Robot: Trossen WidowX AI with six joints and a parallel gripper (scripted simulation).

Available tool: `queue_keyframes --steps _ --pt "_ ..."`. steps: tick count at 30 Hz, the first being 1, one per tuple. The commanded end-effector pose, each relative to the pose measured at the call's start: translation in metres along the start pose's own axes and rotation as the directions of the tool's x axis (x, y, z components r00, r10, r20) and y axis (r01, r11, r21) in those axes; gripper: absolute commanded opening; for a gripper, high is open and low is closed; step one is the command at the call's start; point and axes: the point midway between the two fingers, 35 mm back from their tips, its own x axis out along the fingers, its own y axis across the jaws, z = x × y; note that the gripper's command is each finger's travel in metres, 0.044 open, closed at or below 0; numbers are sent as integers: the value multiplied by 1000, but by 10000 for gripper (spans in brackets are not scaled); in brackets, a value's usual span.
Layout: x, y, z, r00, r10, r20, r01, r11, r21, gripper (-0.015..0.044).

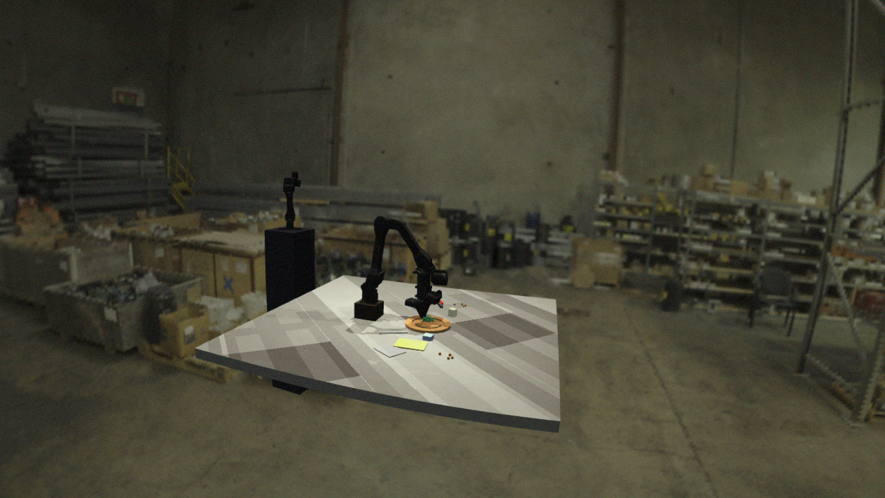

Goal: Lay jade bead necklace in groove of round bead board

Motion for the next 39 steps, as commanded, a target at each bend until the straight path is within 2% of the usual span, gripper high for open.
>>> queue_keyframes --steps 1,6,23,39 --pt "7 -3 -5 1000 -11 -19 11 1000 -2 0" --pt "7 -3 -5 1000 -11 -19 11 1000 -2 0" --pt "3 -2 -4 1000 -10 -17 10 1000 0 440" --pt "-5 -2 -4 1000 -11 -19 11 1000 -2 440"
